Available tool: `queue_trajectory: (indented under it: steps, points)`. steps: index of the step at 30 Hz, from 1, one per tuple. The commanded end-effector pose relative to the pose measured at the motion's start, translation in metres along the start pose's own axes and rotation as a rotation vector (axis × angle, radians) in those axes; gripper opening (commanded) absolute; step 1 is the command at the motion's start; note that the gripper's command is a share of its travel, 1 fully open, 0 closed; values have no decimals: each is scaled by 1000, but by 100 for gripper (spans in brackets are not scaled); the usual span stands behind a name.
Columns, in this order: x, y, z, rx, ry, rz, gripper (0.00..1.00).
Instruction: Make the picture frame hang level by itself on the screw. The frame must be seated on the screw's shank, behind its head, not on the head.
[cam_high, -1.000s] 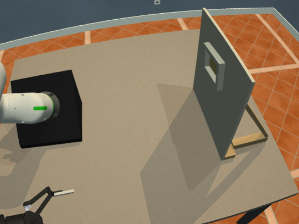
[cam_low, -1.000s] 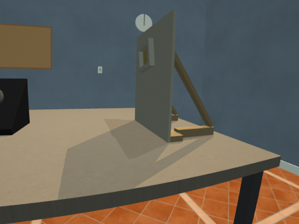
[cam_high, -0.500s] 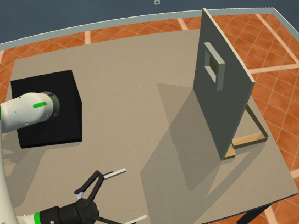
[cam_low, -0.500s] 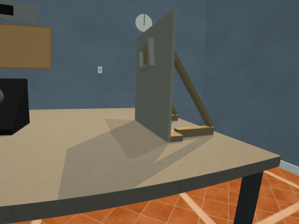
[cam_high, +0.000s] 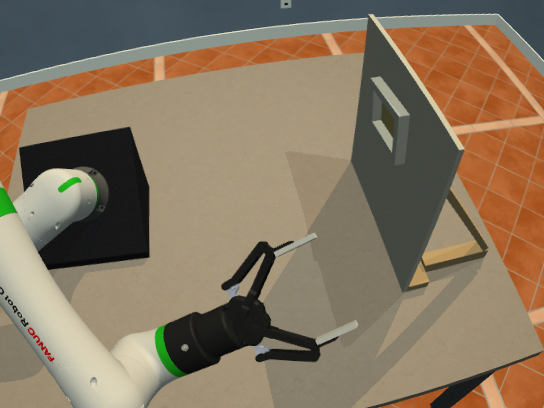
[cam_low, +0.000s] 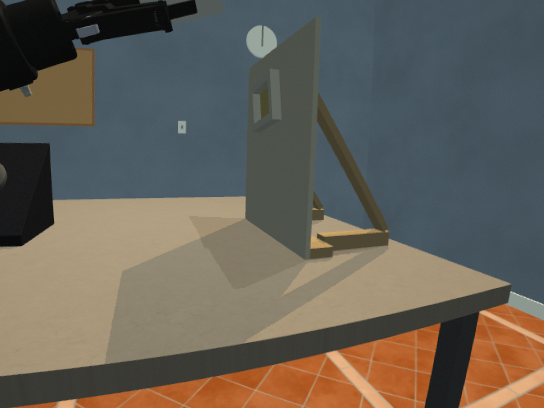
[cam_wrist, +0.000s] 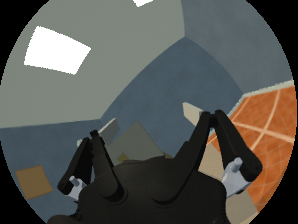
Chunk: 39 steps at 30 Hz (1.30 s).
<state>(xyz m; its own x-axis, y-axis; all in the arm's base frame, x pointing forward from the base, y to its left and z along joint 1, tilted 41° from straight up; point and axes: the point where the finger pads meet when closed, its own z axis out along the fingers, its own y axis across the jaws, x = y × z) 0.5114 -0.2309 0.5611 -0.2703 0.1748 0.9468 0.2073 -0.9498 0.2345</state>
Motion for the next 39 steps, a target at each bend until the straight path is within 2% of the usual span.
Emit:
queue_trajectory:
  steps: [1, 7, 9, 11, 20, 24, 26, 30, 39]
  points:
    - [-7, -17, 51, -32, 102, 89, 100]
    - [-28, -49, 101, -89, 178, 255, 100]
    - [-28, -49, 101, -89, 178, 255, 100]
    - [-38, -61, 114, -110, 188, 312, 100]
    - [-99, -122, 156, -201, 157, 552, 100]
    - [-129, -152, 166, -235, 115, 640, 100]
    - [-129, -152, 166, -235, 115, 640, 100]
    - [-158, -181, 171, -265, 64, 715, 100]
    - [-213, -240, 170, -312, -49, 832, 100]
